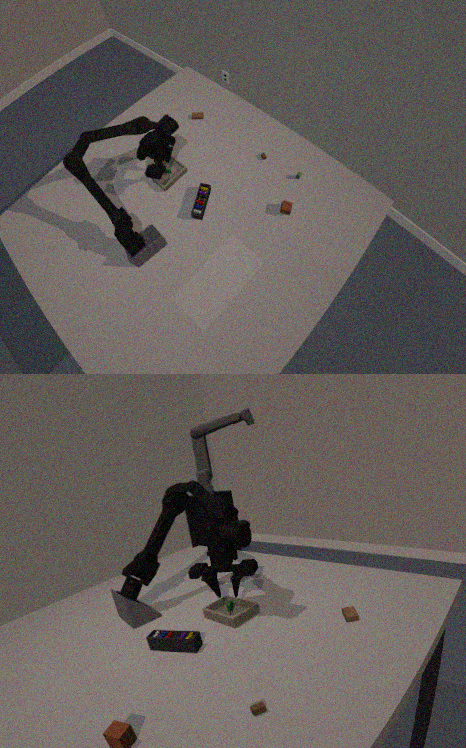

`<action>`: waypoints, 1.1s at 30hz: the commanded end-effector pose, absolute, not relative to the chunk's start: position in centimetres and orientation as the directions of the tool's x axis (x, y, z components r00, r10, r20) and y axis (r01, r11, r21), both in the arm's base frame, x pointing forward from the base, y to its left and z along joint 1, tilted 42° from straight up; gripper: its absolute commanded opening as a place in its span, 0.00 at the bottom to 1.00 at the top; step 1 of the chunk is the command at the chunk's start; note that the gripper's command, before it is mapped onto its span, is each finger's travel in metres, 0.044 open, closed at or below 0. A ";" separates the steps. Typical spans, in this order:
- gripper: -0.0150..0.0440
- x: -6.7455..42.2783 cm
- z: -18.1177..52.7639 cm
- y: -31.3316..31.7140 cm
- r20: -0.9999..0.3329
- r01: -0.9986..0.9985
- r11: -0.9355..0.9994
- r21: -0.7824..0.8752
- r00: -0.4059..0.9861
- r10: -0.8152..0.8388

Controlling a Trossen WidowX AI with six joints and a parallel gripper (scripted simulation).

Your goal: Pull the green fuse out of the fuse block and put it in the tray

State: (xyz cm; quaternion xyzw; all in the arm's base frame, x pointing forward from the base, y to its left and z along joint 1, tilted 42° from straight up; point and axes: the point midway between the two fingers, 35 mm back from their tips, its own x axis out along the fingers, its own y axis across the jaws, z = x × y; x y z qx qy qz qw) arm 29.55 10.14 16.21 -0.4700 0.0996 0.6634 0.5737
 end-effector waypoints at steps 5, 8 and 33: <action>0.81 29.1 18.7 7.8 -0.739 -0.857 -0.321 -0.402 0.097 0.666; 0.81 29.1 18.8 7.7 -0.739 -0.858 -0.321 -0.402 0.097 0.666; 0.81 29.2 18.7 7.8 -0.743 -0.860 -0.319 -0.399 0.099 0.662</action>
